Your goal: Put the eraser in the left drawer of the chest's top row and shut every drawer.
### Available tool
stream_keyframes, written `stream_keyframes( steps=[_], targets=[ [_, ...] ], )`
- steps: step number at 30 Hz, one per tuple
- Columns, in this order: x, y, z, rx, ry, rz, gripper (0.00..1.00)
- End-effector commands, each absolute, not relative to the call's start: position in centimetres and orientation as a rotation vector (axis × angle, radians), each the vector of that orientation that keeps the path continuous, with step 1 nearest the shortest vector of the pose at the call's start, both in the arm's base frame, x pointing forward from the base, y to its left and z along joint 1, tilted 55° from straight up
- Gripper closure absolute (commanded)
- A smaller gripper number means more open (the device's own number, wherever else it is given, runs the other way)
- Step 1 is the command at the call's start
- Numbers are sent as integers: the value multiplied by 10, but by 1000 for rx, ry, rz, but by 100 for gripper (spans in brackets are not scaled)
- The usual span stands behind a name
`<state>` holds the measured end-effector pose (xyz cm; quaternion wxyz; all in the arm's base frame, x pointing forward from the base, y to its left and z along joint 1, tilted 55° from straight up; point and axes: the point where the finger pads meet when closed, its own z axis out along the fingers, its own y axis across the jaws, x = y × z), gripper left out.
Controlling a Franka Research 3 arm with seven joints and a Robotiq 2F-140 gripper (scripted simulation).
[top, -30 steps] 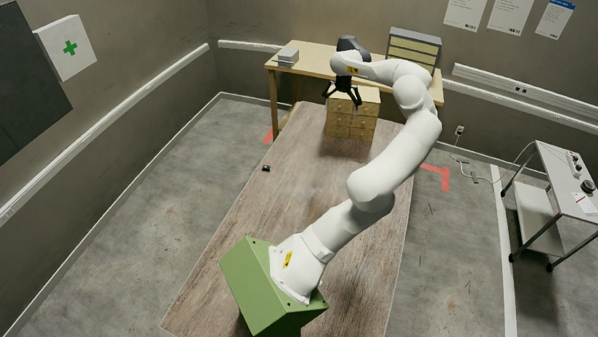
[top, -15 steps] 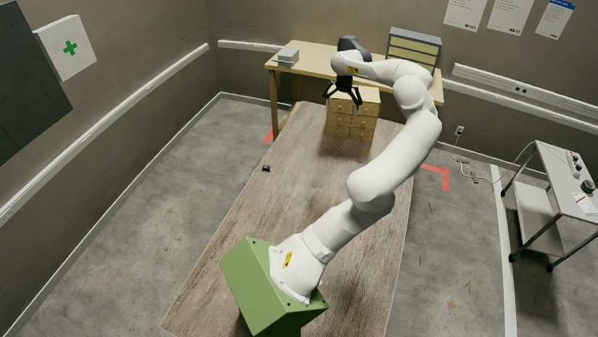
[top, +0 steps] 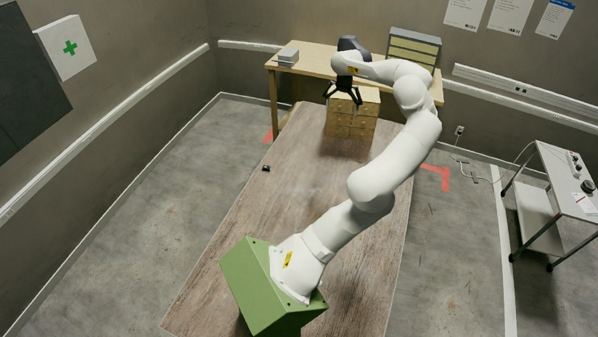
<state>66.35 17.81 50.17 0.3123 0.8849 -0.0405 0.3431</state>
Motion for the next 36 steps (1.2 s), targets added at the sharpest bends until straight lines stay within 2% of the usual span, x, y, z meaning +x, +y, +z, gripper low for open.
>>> stream_keyframes(
  steps=[1,10,36],
  targets=[
    [663,176,502,2338,-108,899,0],
    [664,178,502,2356,-401,1021,0],
    [665,177,502,2345,-737,1141,0]
  ],
)
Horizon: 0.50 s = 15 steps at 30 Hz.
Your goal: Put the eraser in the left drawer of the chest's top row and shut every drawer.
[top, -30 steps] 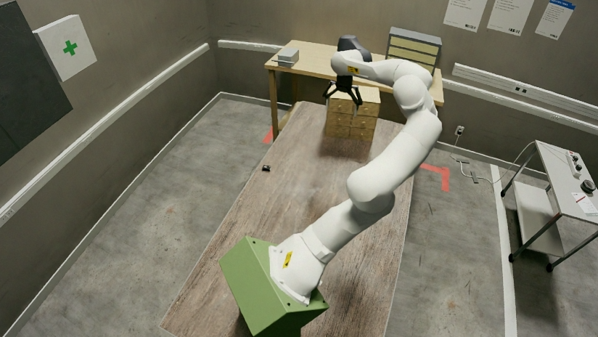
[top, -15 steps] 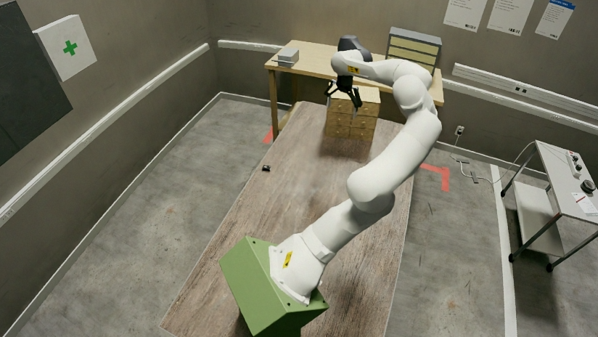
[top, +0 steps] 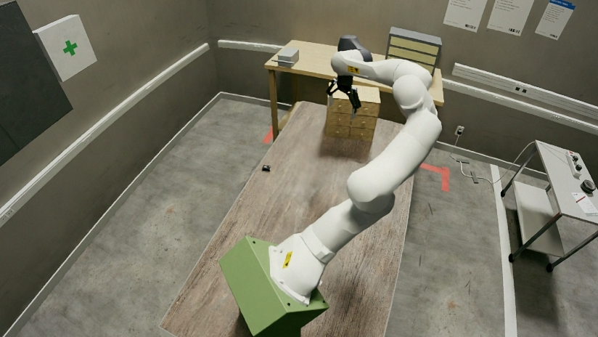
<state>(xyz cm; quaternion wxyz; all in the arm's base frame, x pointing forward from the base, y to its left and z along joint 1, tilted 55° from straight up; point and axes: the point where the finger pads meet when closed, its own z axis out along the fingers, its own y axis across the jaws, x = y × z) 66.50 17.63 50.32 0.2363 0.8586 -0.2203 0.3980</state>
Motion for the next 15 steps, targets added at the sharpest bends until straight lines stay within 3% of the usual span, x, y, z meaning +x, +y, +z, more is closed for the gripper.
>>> stream_keyframes(
  steps=[1,15],
  targets=[
    [665,177,502,2344,-754,1146,0],
    [665,177,502,2316,-963,1213,0]
  ],
)
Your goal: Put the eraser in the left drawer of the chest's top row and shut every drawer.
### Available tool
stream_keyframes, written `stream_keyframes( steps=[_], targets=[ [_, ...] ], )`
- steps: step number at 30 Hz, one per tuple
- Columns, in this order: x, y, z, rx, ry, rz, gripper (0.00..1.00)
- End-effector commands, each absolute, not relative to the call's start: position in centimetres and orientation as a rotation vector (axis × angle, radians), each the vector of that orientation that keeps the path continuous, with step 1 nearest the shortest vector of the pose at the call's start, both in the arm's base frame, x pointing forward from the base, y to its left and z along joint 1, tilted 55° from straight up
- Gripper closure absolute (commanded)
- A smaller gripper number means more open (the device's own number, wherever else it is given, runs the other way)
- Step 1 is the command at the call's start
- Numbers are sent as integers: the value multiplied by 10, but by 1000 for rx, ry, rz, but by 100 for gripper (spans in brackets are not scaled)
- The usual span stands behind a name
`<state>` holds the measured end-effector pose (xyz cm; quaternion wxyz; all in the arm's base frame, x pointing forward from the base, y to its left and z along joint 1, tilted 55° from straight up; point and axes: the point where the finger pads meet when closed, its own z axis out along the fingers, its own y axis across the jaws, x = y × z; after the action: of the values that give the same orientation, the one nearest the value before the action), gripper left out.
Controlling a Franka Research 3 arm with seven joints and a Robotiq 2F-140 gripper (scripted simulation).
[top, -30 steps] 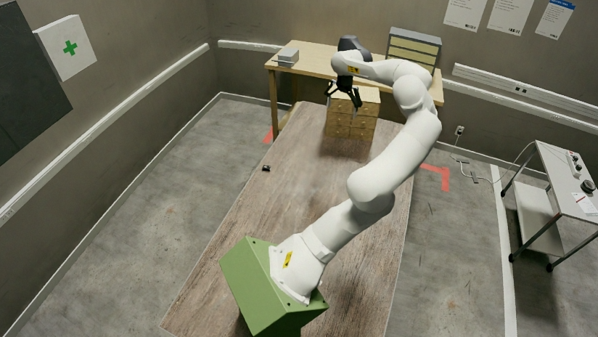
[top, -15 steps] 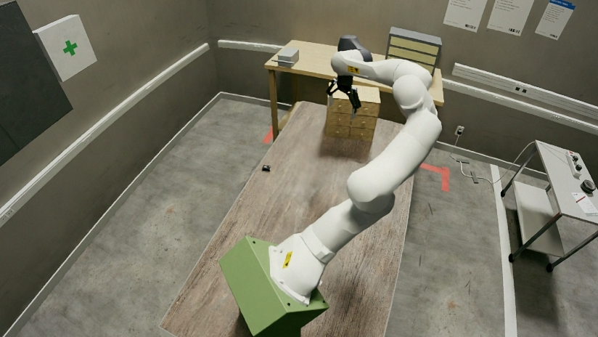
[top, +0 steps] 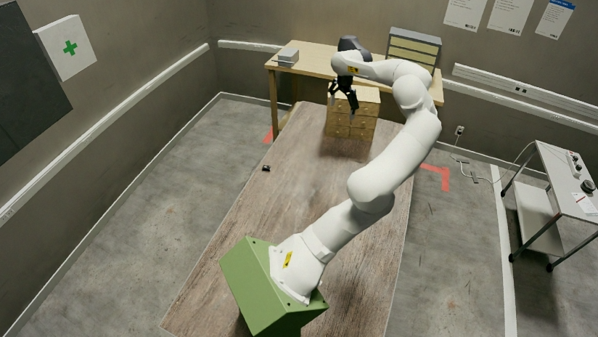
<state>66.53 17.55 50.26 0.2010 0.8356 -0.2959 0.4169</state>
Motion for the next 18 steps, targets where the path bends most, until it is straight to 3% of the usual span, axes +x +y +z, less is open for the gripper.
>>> stream_keyframes(
  steps=[1,18],
  targets=[
    [665,177,502,2313,-982,1219,0],
    [666,177,502,2247,-1280,1303,0]
  ],
)
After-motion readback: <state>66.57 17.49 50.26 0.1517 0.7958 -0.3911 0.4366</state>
